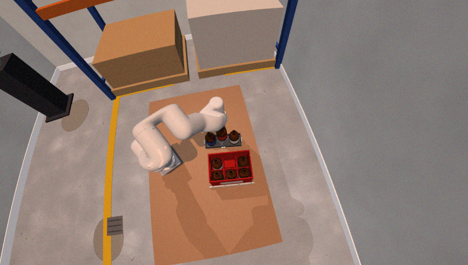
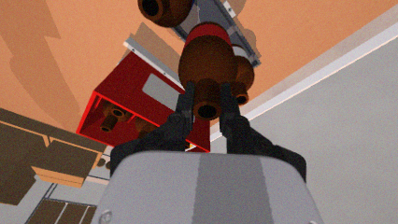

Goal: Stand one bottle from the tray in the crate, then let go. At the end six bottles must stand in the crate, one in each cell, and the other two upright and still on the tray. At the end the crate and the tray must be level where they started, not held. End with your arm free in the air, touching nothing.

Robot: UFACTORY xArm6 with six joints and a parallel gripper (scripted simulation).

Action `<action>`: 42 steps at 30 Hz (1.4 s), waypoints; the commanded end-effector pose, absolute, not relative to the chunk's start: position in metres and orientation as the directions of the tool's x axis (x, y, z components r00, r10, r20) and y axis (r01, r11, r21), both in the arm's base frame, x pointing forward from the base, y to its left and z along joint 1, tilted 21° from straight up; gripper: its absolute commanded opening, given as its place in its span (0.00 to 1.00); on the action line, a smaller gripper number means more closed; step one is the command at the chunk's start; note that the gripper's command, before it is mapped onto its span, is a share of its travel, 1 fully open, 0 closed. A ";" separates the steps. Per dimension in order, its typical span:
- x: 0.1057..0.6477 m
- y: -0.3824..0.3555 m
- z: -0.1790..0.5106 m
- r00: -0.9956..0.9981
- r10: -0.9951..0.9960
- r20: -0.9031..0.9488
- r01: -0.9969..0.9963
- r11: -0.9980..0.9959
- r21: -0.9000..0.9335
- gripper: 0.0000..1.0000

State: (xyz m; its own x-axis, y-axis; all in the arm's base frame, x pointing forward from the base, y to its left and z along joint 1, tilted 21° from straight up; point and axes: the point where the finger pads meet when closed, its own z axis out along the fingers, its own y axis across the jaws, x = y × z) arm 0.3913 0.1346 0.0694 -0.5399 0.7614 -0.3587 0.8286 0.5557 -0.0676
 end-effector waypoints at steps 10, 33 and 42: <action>0.390 0.140 0.084 -0.539 0.762 -0.359 0.828 0.557 -0.063 0.00; 0.388 0.146 0.100 -0.539 0.762 -0.359 0.828 0.557 -0.063 0.00; 0.388 0.147 0.102 -0.539 0.762 -0.359 0.828 0.557 -0.063 0.00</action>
